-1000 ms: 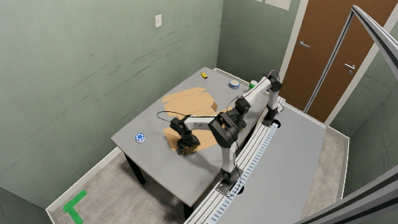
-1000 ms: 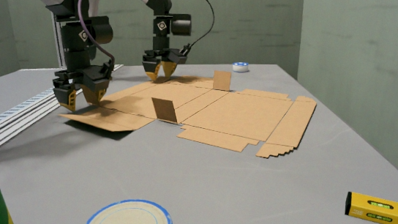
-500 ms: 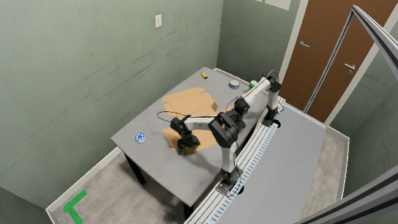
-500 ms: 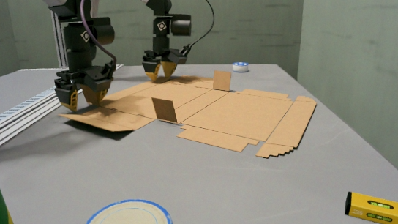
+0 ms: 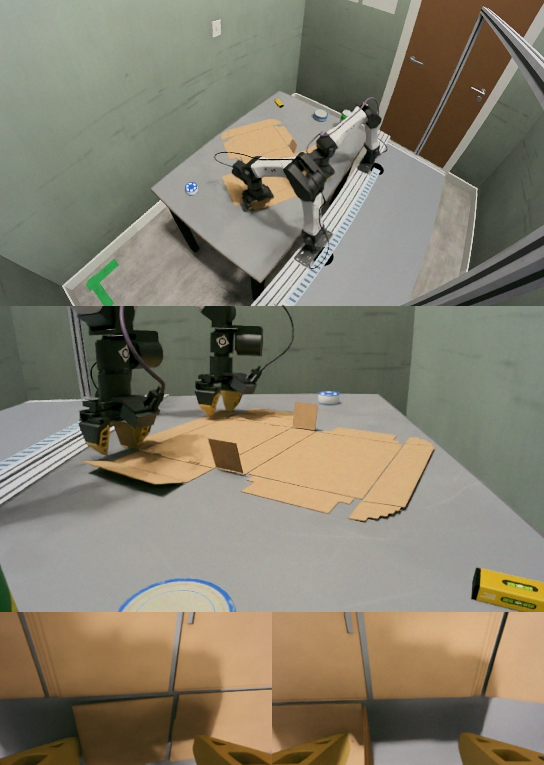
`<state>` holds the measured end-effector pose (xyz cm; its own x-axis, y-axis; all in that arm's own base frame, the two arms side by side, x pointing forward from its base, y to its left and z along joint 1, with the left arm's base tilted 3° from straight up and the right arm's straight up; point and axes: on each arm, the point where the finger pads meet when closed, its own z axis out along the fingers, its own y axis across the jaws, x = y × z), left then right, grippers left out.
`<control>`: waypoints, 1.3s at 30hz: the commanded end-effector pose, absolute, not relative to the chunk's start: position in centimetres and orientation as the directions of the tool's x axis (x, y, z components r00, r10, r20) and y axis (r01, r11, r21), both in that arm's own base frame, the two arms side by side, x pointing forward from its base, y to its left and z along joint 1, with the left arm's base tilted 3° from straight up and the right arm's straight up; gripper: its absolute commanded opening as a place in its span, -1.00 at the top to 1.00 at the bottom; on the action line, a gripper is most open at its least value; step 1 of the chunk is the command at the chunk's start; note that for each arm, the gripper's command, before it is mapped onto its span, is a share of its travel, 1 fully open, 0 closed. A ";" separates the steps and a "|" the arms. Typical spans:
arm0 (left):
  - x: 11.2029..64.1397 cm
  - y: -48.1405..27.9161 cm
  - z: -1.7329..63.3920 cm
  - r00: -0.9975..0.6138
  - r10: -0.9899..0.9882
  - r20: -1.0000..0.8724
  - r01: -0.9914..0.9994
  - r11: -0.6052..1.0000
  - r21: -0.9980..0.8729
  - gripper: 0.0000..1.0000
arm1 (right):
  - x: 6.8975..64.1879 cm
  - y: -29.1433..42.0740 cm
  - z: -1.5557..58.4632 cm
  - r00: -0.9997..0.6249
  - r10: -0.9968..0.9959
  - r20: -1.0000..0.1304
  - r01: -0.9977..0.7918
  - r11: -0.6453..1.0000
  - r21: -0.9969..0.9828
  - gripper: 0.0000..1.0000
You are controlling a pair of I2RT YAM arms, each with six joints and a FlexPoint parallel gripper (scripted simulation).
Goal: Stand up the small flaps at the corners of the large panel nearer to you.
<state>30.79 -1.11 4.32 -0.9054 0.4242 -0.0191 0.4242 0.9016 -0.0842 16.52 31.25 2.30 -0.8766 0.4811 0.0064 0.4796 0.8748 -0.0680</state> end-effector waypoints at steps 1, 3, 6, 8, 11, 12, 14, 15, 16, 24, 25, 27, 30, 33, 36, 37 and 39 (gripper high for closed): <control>32.2 -0.6 4.2 -0.899 0.435 -0.047 0.438 0.897 -0.065 -0.54 | 15.9 30.4 1.4 -0.875 0.484 0.010 0.478 0.867 -0.140 -0.54; 32.0 -0.5 4.0 -0.899 0.435 -0.039 0.437 0.897 -0.067 -0.54 | 15.6 29.8 1.0 -0.875 0.485 0.009 0.477 0.864 -0.162 -0.54; 30.9 -1.2 3.3 -0.894 0.448 -0.013 0.448 0.891 -0.080 -0.54 | 15.6 29.7 1.0 -0.875 0.485 0.009 0.477 0.864 -0.162 -0.54; 30.8 -1.4 3.1 -0.895 0.446 -0.014 0.446 0.891 -0.082 -0.54 | 15.6 29.7 1.0 -0.875 0.485 0.009 0.477 0.864 -0.162 -0.54; 30.8 -1.5 3.1 -0.897 0.441 -0.016 0.441 0.893 -0.086 -0.54 | 15.6 29.7 1.0 -0.875 0.485 0.009 0.477 0.864 -0.162 -0.54; 30.8 -1.6 3.1 -0.898 0.440 -0.016 0.439 0.894 -0.086 -0.54 | 15.6 29.7 1.0 -0.875 0.485 0.009 0.477 0.864 -0.162 -0.54; 30.8 -1.6 3.2 -0.899 0.438 -0.020 0.438 0.895 -0.086 -0.54 | 15.6 29.7 1.0 -0.875 0.485 0.009 0.477 0.864 -0.162 -0.54; 30.8 -1.6 3.2 -0.899 0.438 -0.020 0.438 0.895 -0.086 -0.54 | 15.6 29.7 1.0 -0.875 0.485 0.009 0.477 0.864 -0.162 -0.54; 30.8 -1.7 3.3 -0.899 0.437 -0.026 0.437 0.895 -0.089 -0.54 | 15.6 29.7 1.0 -0.875 0.485 0.009 0.477 0.864 -0.162 -0.54; 30.8 -2.0 3.6 -0.900 0.435 -0.034 0.436 0.896 -0.085 -0.54 | 15.6 29.7 1.0 -0.875 0.485 0.009 0.477 0.864 -0.162 -0.54; 30.8 -2.0 3.6 -0.900 0.435 -0.034 0.436 0.896 -0.085 -0.54 | 15.6 29.7 1.0 -0.875 0.485 0.009 0.477 0.864 -0.162 -0.54; 30.7 -2.1 3.6 -0.900 0.435 -0.035 0.436 0.896 -0.084 -0.54 | 15.6 29.7 1.0 -0.875 0.485 0.009 0.477 0.864 -0.162 -0.54; 30.7 -2.2 3.6 -0.900 0.435 -0.036 0.436 0.896 -0.084 -0.54 | 15.6 29.7 1.0 -0.875 0.485 0.009 0.477 0.864 -0.162 -0.54; 30.6 -2.3 3.4 -0.900 0.435 -0.030 0.436 0.896 -0.086 -0.54 | 15.6 29.7 1.0 -0.875 0.485 0.009 0.477 0.864 -0.162 -0.54; 30.6 -2.4 3.7 -0.900 0.435 -0.038 0.437 0.896 -0.083 -0.54 | 15.6 29.7 1.0 -0.875 0.485 0.009 0.477 0.864 -0.162 -0.54; 30.8 -2.4 4.8 -0.898 0.435 -0.061 0.439 0.896 -0.073 -0.54 | 15.6 29.7 1.0 -0.875 0.485 0.009 0.477 0.864 -0.162 -0.54; 30.4 -2.5 4.9 -0.899 0.435 -0.048 0.437 0.896 -0.078 -0.54 | 15.6 29.7 1.0 -0.875 0.485 0.009 0.477 0.864 -0.162 -0.54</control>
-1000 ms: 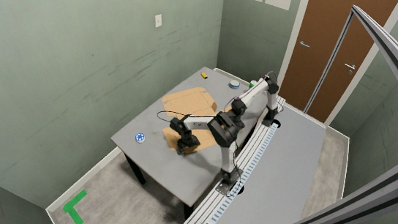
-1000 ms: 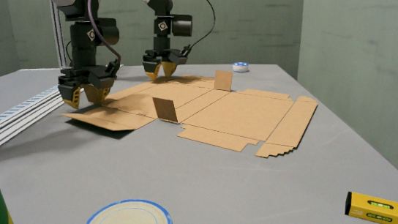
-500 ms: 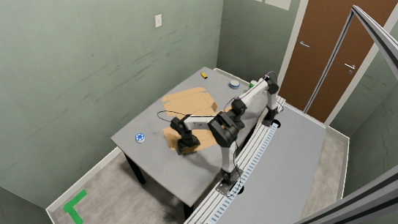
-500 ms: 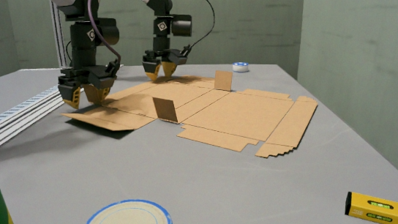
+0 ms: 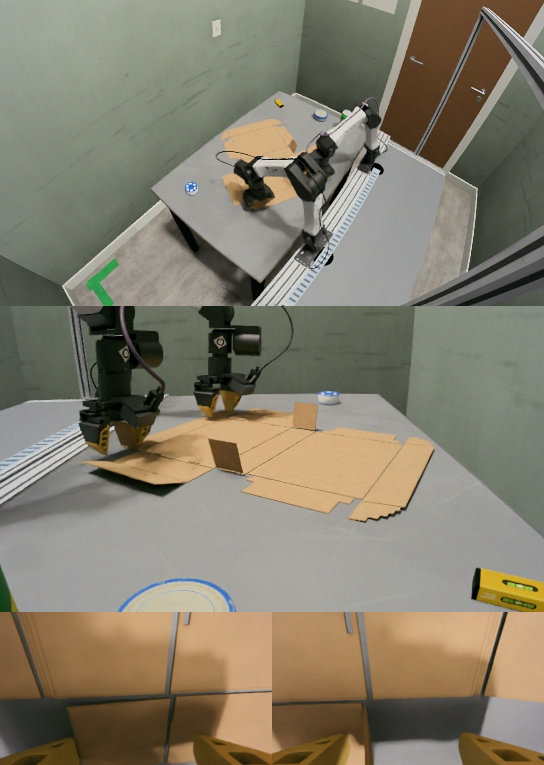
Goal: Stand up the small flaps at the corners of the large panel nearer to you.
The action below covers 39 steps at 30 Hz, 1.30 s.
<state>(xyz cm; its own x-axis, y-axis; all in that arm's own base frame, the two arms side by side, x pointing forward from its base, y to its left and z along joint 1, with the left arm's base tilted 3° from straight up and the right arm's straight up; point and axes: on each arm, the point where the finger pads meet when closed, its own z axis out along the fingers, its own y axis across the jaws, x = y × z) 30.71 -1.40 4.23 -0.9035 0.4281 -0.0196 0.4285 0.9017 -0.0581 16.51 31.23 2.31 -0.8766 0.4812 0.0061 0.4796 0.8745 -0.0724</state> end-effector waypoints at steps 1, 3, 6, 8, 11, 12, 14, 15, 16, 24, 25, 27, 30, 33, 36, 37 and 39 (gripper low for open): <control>30.5 -2.5 4.8 -0.899 0.435 -0.051 0.438 0.896 -0.077 -0.54 | 15.6 29.7 1.0 -0.875 0.485 0.009 0.477 0.864 -0.162 -0.54; 30.4 -2.6 4.9 -0.899 0.435 -0.049 0.438 0.896 -0.078 -0.54 | 15.6 29.8 1.0 -0.875 0.485 0.009 0.477 0.864 -0.162 -0.54; 30.2 -2.8 5.0 -0.899 0.435 -0.042 0.437 0.896 -0.081 -0.54 | 15.6 29.8 1.0 -0.875 0.485 0.009 0.477 0.864 -0.162 -0.54; 30.2 -2.9 5.2 -0.899 0.436 -0.043 0.438 0.895 -0.081 -0.54 | 15.6 29.8 1.0 -0.875 0.485 0.009 0.477 0.864 -0.162 -0.54; 30.2 -3.1 5.2 -0.898 0.438 -0.044 0.440 0.894 -0.080 -0.54 | 15.6 29.8 1.0 -0.875 0.485 0.009 0.477 0.864 -0.162 -0.54; 30.3 -3.2 5.3 -0.898 0.438 -0.046 0.441 0.894 -0.079 -0.54 | 15.6 29.8 1.0 -0.875 0.485 0.009 0.477 0.864 -0.162 -0.54; 30.4 -3.3 5.4 -0.897 0.439 -0.049 0.442 0.894 -0.078 -0.54 | 15.6 29.8 1.0 -0.875 0.485 0.009 0.477 0.864 -0.162 -0.54; 30.4 -3.4 5.5 -0.896 0.440 -0.052 0.443 0.893 -0.077 -0.54 | 15.6 29.8 1.0 -0.875 0.485 0.009 0.477 0.864 -0.162 -0.54; 30.6 -3.5 5.8 -0.896 0.441 -0.058 0.444 0.893 -0.074 -0.54 | 15.6 29.8 1.0 -0.875 0.485 0.009 0.477 0.864 -0.162 -0.54; 31.2 -4.3 5.1 -0.880 0.473 -0.027 0.474 0.876 -0.086 -0.54 | 15.9 30.3 0.9 -0.875 0.484 0.010 0.479 0.867 -0.136 -0.54; 31.3 -4.4 5.1 -0.874 0.486 -0.027 0.486 0.870 -0.086 -0.54 | 15.9 30.3 0.9 -0.875 0.484 0.010 0.479 0.867 -0.136 -0.54; 31.3 -4.4 5.1 -0.874 0.486 -0.027 0.486 0.870 -0.086 -0.54 | 15.9 30.3 0.9 -0.875 0.484 0.010 0.479 0.867 -0.136 -0.54; 31.8 -4.9 5.2 -0.860 0.509 -0.026 0.509 0.856 -0.085 -0.54 | 15.9 30.3 0.9 -0.875 0.484 0.010 0.479 0.867 -0.136 -0.54; 32.1 -5.2 5.3 -0.852 0.524 -0.026 0.524 0.848 -0.085 -0.54 | 15.9 30.3 0.9 -0.875 0.484 0.010 0.479 0.867 -0.136 -0.54; 32.5 -5.5 5.5 -0.842 0.539 -0.025 0.539 0.838 -0.084 -0.54 | 15.9 30.3 0.9 -0.875 0.484 0.009 0.479 0.867 -0.136 -0.54; 32.6 -5.6 5.5 -0.839 0.544 -0.025 0.544 0.835 -0.084 -0.54 | 15.9 30.3 0.9 -0.875 0.484 0.009 0.479 0.867 -0.136 -0.54; 32.8 -5.9 5.7 -0.831 0.555 -0.024 0.555 0.828 -0.084 -0.54 | 15.9 30.3 0.9 -0.875 0.484 0.009 0.479 0.867 -0.136 -0.54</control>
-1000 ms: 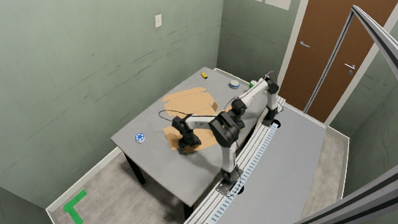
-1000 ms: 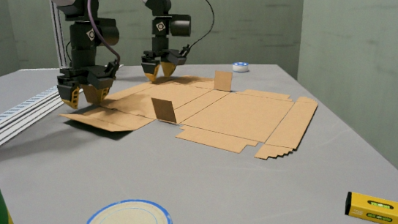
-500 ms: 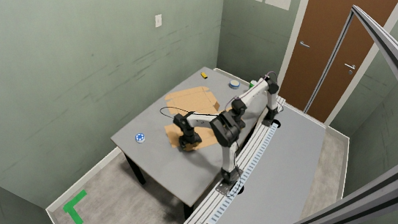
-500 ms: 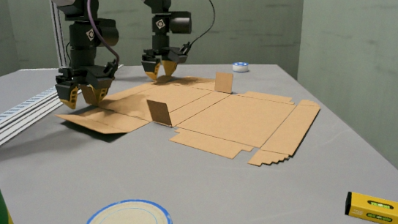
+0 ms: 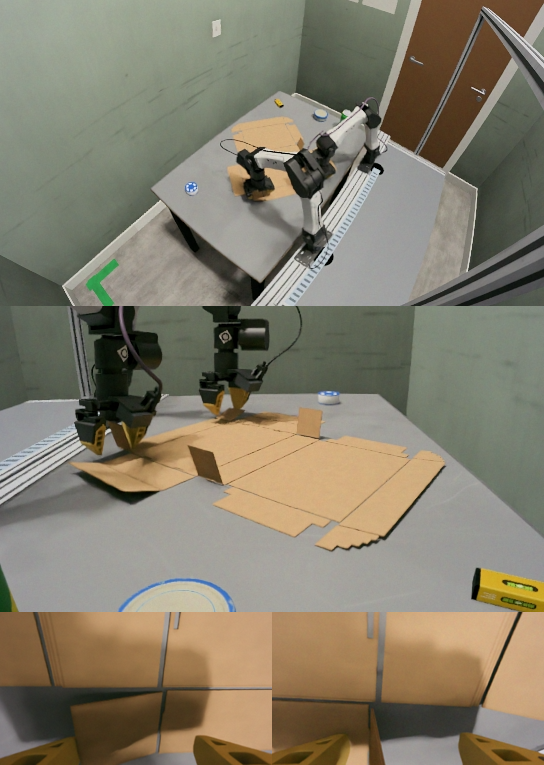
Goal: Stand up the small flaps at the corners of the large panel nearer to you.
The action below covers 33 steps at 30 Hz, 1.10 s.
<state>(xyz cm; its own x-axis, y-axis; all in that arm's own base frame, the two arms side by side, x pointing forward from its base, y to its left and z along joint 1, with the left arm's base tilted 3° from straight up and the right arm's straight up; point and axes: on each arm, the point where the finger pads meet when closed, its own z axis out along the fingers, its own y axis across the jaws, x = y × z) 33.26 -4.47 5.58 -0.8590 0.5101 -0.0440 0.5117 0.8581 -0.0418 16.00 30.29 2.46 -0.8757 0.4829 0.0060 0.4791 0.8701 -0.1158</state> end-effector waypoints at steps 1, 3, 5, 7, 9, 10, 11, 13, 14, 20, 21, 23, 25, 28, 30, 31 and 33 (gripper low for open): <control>33.0 -6.0 5.8 -0.827 0.561 -0.024 0.561 0.824 -0.084 -0.54 | 15.9 30.3 0.9 -0.875 0.484 0.009 0.479 0.867 -0.136 -0.54; 33.2 -6.3 6.0 -0.819 0.573 -0.023 0.573 0.816 -0.083 -0.54 | 15.9 30.3 0.9 -0.875 0.484 0.009 0.479 0.867 -0.136 -0.54; 33.2 -6.3 6.0 -0.819 0.573 -0.023 0.573 0.816 -0.083 -0.54 | 15.9 30.3 0.9 -0.875 0.484 0.009 0.479 0.867 -0.136 -0.54; 33.6 -6.8 6.2 -0.806 0.592 -0.023 0.592 0.802 -0.083 -0.54 | 15.9 30.3 0.9 -0.875 0.484 0.008 0.479 0.867 -0.136 -0.54; 33.5 -6.9 6.5 -0.804 0.594 -0.023 0.594 0.800 -0.083 -0.54 | 15.9 30.3 0.9 -0.875 0.484 0.008 0.479 0.867 -0.136 -0.54; 33.7 -7.0 8.3 -0.802 0.594 -0.068 0.597 0.800 -0.059 -0.54 | 15.9 30.3 0.9 -0.875 0.484 0.008 0.479 0.867 -0.136 -0.54; 33.6 -7.1 8.4 -0.802 0.594 -0.068 0.597 0.800 -0.059 -0.54 | 15.9 30.3 0.9 -0.875 0.484 0.008 0.479 0.867 -0.136 -0.54; 33.5 -7.2 8.7 -0.805 0.590 -0.068 0.593 0.803 -0.060 -0.54 | 15.9 30.3 0.9 -0.875 0.484 0.008 0.479 0.867 -0.136 -0.54; 33.5 -7.3 8.9 -0.807 0.587 -0.068 0.590 0.805 -0.060 -0.54 | 15.9 30.3 0.9 -0.875 0.484 0.008 0.479 0.867 -0.136 -0.54; 33.2 -7.6 9.5 -0.810 0.582 -0.067 0.586 0.808 -0.061 -0.54 | 15.9 30.3 0.9 -0.875 0.484 0.008 0.479 0.867 -0.136 -0.54; 33.2 -7.6 9.5 -0.810 0.582 -0.067 0.586 0.808 -0.061 -0.54 | 15.9 30.3 0.9 -0.875 0.484 0.008 0.479 0.867 -0.136 -0.54; 32.4 -7.6 8.9 -0.812 0.582 -0.043 0.584 0.809 -0.072 -0.54 | 15.9 30.3 0.9 -0.875 0.484 0.008 0.479 0.867 -0.136 -0.54; 32.0 -7.8 8.8 -0.812 0.582 -0.035 0.583 0.809 -0.076 -0.54 | 15.9 30.3 0.9 -0.875 0.484 0.008 0.479 0.867 -0.136 -0.54; 31.6 -8.1 8.9 -0.812 0.582 -0.033 0.583 0.809 -0.077 -0.54 | 15.9 30.3 0.9 -0.875 0.484 0.008 0.479 0.867 -0.136 -0.54; 31.4 -8.3 8.9 -0.812 0.582 -0.032 0.583 0.809 -0.078 -0.54 | 15.9 30.3 0.9 -0.875 0.484 0.008 0.479 0.867 -0.136 -0.54; 31.3 -8.5 8.9 -0.812 0.582 -0.032 0.583 0.809 -0.078 -0.54 | 15.9 30.3 0.9 -0.875 0.484 0.008 0.479 0.867 -0.136 -0.54; 31.1 -8.7 9.0 -0.812 0.582 -0.032 0.583 0.809 -0.078 -0.54 | 15.9 30.3 0.9 -0.875 0.484 0.008 0.479 0.867 -0.136 -0.54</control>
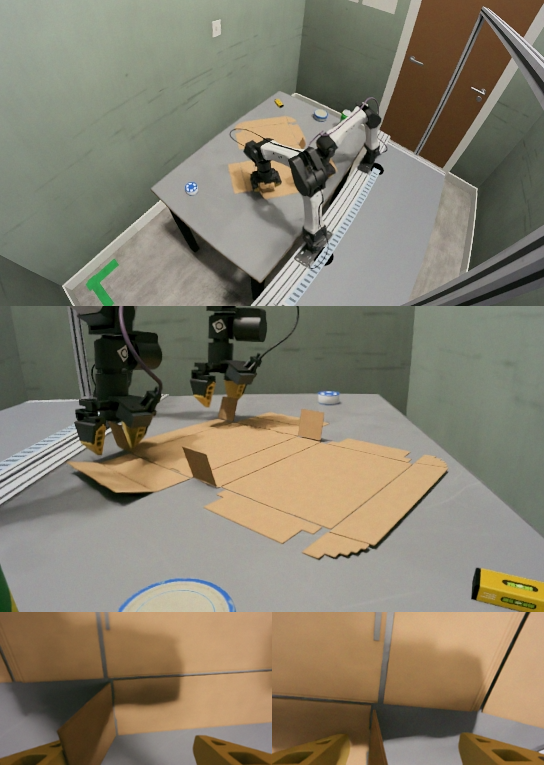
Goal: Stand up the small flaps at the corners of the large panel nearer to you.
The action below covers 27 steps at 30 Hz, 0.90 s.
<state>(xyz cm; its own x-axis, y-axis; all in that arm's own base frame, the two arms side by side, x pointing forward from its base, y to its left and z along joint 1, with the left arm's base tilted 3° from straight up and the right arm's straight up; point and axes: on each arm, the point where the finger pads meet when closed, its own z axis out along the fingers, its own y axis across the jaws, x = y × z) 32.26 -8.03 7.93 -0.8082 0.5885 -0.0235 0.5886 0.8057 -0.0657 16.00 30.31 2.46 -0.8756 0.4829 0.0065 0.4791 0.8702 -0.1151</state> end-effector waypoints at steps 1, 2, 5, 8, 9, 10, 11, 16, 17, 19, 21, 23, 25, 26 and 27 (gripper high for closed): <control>31.1 -8.8 9.1 -0.812 0.582 -0.033 0.583 0.809 -0.077 -0.54 | 15.9 30.3 0.9 -0.875 0.484 0.008 0.479 0.867 -0.136 -0.54; 31.1 -9.0 9.2 -0.812 0.582 -0.036 0.583 0.809 -0.076 -0.54 | 15.9 30.3 0.9 -0.875 0.484 0.008 0.479 0.867 -0.136 -0.54; 30.8 -9.2 9.2 -0.812 0.582 -0.032 0.583 0.809 -0.078 -0.54 | 15.9 30.3 0.9 -0.875 0.484 0.008 0.479 0.867 -0.136 -0.54; 30.6 -9.5 9.4 -0.812 0.582 -0.035 0.583 0.809 -0.076 -0.54 | 15.9 30.3 0.9 -0.875 0.484 0.008 0.479 0.867 -0.136 -0.54; 30.4 -9.6 9.3 -0.812 0.582 -0.031 0.583 0.809 -0.078 -0.54 | 15.9 30.3 0.9 -0.875 0.484 0.008 0.479 0.867 -0.136 -0.54; 30.4 -9.7 9.3 -0.812 0.582 -0.031 0.583 0.809 -0.078 -0.54 | 15.9 30.3 0.9 -0.875 0.484 0.008 0.479 0.867 -0.136 -0.54; 30.3 -9.8 9.3 -0.812 0.582 -0.031 0.583 0.809 -0.078 -0.54 | 15.9 30.3 0.9 -0.875 0.484 0.008 0.479 0.867 -0.136 -0.54; 29.9 -10.3 9.2 -0.812 0.582 -0.031 0.583 0.809 -0.078 -0.51 | 15.9 30.3 0.9 -0.875 0.484 0.008 0.479 0.867 -0.136 -0.54; 30.0 -10.4 9.1 -0.812 0.582 -0.037 0.583 0.809 -0.076 -0.48 | 15.9 30.3 0.9 -0.875 0.484 0.008 0.479 0.867 -0.136 -0.54; 30.2 -10.6 9.1 -0.812 0.582 -0.046 0.584 0.808 -0.073 -0.42 | 15.9 30.3 0.9 -0.875 0.484 0.008 0.479 0.867 -0.136 -0.54; 30.5 -10.7 9.9 -0.811 0.582 -0.057 0.585 0.808 -0.069 -0.37 | 15.9 30.3 0.9 -0.875 0.484 0.008 0.479 0.867 -0.136 -0.54; 30.5 -10.7 9.9 -0.811 0.582 -0.057 0.585 0.808 -0.069 -0.37 | 15.9 30.3 0.9 -0.875 0.484 0.008 0.479 0.867 -0.136 -0.54; 30.3 -10.7 9.5 -0.811 0.582 -0.052 0.584 0.808 -0.071 -0.31 | 15.9 30.3 0.9 -0.875 0.484 0.008 0.479 0.867 -0.136 -0.54; 30.2 -10.7 9.1 -0.812 0.582 -0.049 0.584 0.808 -0.072 -0.28 | 15.9 30.3 0.9 -0.875 0.484 0.008 0.479 0.867 -0.136 -0.54; 30.3 -10.8 9.0 -0.811 0.582 -0.055 0.585 0.808 -0.070 -0.25 | 15.9 30.3 0.9 -0.875 0.484 0.008 0.479 0.867 -0.136 -0.54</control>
